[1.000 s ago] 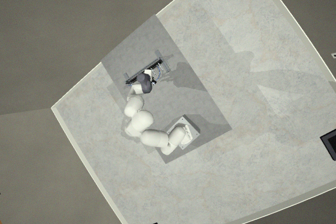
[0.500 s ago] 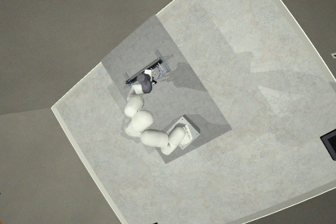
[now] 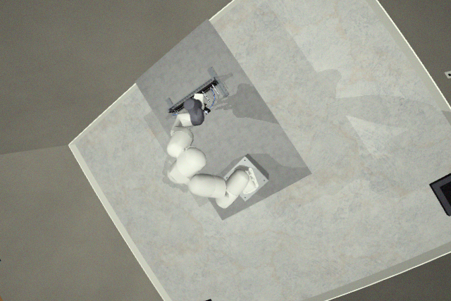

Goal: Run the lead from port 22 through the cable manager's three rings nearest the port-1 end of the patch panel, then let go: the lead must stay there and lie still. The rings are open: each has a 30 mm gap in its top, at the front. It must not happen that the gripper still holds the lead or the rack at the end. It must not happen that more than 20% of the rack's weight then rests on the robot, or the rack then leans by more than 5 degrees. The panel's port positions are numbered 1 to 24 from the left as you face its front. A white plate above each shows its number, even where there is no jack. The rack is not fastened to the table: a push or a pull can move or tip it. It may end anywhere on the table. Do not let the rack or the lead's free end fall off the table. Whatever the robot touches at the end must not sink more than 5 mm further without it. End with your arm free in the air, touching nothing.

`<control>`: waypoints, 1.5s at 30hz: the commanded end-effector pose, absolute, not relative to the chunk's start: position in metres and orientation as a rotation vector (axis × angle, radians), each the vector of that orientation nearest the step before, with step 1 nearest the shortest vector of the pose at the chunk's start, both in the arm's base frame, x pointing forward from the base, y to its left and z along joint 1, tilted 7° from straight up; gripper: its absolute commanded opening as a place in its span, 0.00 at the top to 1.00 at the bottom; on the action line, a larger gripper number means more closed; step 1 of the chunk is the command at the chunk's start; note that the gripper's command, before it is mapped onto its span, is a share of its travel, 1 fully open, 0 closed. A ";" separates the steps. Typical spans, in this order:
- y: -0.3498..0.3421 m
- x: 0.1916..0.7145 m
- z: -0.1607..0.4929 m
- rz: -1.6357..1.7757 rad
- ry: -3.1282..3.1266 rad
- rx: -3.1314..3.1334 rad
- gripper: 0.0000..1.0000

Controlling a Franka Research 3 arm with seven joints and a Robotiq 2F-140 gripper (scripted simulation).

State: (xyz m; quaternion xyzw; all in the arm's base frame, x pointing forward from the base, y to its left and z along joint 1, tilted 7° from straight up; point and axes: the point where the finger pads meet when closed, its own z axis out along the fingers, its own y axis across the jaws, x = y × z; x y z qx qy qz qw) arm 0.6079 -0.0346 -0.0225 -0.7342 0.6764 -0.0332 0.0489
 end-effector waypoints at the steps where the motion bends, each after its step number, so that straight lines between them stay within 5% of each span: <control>1: -0.035 0.608 -0.022 -0.104 2.057 -2.239 0.80; 45: -0.035 0.609 -0.028 -0.104 2.057 -2.239 0.80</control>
